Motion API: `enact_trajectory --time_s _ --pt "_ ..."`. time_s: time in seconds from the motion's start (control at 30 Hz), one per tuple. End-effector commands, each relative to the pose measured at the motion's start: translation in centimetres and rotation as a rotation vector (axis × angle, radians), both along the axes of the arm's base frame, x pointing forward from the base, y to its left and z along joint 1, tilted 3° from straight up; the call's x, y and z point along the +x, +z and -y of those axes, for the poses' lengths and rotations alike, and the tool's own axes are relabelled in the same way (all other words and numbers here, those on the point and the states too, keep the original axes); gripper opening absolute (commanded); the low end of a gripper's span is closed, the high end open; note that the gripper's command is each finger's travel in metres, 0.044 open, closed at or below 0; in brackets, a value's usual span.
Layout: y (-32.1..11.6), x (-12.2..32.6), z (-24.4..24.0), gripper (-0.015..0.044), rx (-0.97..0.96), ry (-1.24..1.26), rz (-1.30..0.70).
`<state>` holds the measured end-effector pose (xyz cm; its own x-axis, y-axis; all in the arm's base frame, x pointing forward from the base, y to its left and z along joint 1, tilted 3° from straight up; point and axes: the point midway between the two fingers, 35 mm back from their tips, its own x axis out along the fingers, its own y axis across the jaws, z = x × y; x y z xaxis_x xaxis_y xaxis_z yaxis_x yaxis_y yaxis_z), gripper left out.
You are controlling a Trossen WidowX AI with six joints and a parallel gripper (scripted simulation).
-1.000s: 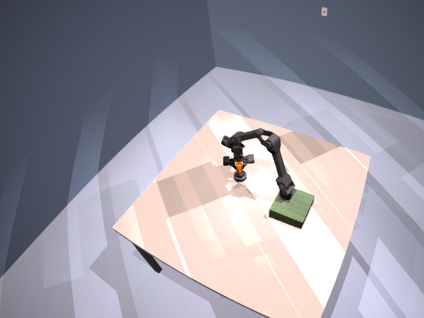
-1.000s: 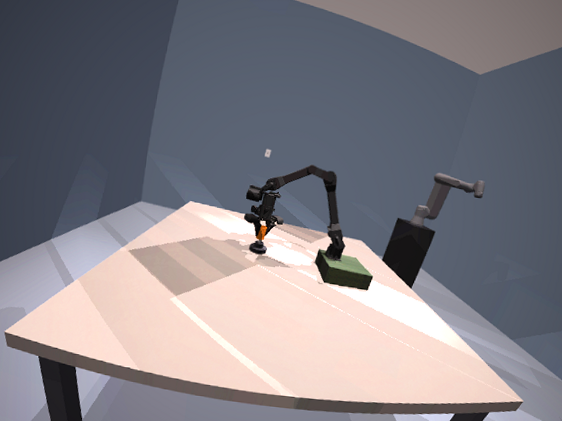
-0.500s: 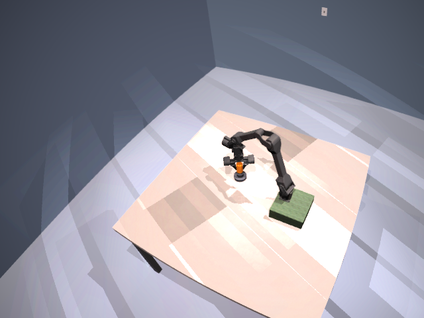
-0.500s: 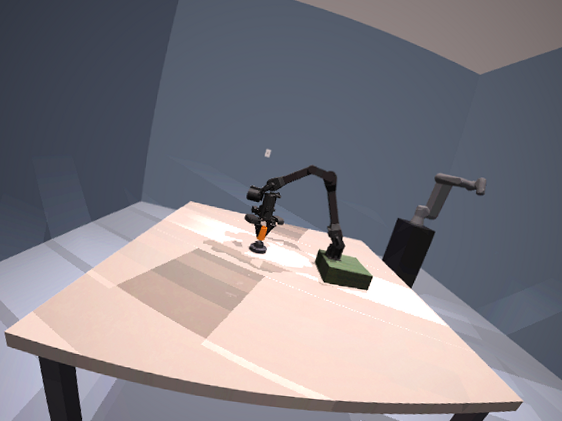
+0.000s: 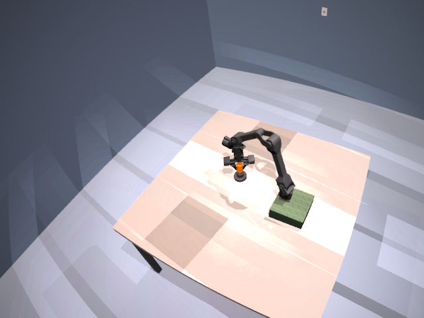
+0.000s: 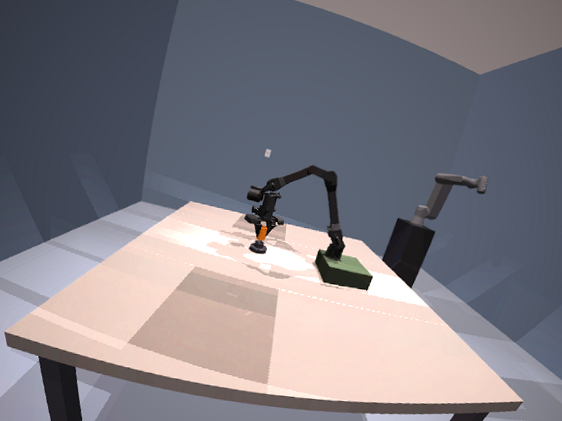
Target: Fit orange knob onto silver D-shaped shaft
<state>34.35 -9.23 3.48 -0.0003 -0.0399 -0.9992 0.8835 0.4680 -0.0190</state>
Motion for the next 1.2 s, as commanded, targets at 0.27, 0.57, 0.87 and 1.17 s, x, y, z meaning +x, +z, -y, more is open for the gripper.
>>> enact_trajectory --time_s 0.27,0.57,0.87,1.17 --pt "0.51 0.08 0.00 0.0000 -0.002 -0.056 0.003" --pt "0.54 0.43 0.13 0.0000 -0.003 -0.212 0.010" --pt "0.16 0.33 0.14 0.0000 -0.003 -0.212 0.010" --pt "0.16 0.17 0.09 0.0000 -0.003 -0.212 0.009"
